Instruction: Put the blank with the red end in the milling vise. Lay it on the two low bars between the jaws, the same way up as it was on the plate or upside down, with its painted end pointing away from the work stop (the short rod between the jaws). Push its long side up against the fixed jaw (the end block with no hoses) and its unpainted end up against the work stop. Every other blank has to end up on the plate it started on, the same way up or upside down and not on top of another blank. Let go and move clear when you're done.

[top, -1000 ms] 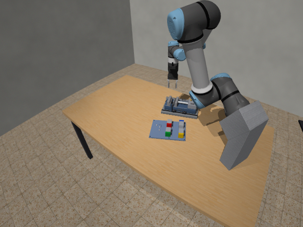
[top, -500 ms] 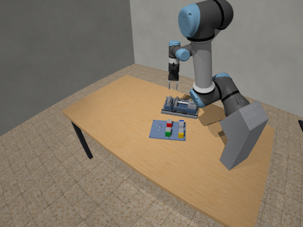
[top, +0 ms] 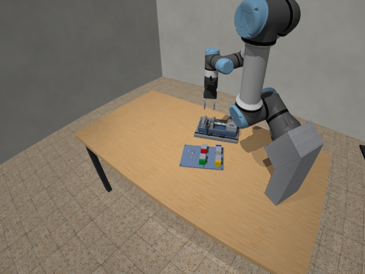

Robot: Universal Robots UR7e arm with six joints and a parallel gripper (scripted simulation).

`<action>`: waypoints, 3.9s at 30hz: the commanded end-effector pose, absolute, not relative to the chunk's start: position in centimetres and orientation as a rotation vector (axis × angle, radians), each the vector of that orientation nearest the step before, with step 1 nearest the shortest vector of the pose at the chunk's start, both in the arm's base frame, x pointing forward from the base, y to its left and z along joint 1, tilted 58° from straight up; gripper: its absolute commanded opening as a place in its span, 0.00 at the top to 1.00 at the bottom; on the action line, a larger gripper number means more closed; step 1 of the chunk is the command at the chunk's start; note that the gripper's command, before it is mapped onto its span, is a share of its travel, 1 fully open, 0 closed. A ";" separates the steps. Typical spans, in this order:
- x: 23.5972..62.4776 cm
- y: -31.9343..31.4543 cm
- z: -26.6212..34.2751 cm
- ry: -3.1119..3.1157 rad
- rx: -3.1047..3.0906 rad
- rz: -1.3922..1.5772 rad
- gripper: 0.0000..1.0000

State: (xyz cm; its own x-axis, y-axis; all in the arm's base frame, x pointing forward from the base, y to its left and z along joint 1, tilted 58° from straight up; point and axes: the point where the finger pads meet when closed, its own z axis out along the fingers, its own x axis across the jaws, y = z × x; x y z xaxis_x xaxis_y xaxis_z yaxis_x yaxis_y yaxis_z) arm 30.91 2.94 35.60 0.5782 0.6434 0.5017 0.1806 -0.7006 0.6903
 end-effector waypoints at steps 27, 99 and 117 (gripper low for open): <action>25.6 9.9 29.5 0.640 2.219 1.009 0.00; 23.6 12.6 27.1 0.639 2.220 1.009 0.00; 23.7 12.5 27.3 0.639 2.220 1.009 0.00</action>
